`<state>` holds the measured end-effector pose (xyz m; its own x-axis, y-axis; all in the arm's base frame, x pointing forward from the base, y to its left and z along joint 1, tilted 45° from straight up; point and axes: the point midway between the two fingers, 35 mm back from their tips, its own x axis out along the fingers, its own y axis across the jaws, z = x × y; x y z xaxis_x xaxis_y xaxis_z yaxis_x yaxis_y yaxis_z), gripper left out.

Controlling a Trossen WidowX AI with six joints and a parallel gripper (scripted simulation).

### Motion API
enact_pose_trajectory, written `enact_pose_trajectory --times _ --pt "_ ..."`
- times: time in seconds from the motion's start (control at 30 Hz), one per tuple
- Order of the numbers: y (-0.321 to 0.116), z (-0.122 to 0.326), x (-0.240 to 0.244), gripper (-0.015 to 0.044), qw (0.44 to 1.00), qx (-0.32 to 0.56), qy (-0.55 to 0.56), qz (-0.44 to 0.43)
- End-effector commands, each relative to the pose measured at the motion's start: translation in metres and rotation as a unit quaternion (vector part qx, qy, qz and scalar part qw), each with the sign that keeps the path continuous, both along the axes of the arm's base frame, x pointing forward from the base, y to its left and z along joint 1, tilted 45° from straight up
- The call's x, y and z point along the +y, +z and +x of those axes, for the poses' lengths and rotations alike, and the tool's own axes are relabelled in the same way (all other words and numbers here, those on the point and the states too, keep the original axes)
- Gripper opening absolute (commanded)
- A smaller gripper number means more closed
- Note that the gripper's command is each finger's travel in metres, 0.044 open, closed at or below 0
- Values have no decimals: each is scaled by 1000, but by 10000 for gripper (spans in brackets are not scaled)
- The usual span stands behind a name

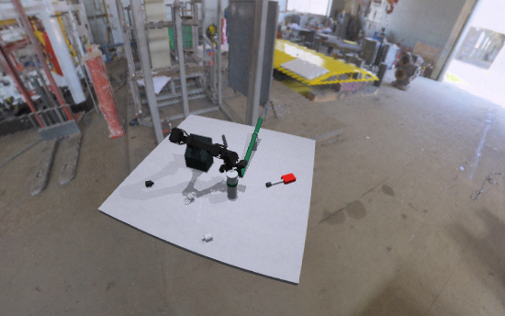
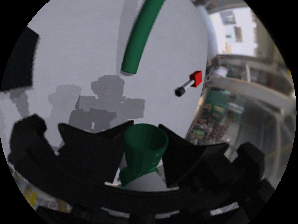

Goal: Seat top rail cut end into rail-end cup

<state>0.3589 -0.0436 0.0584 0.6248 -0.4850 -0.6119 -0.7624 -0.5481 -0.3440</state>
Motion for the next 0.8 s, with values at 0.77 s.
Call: enact_pose_trajectory --times 0.77 --pt "-1 2 1 0 1000 -5 -6 3"
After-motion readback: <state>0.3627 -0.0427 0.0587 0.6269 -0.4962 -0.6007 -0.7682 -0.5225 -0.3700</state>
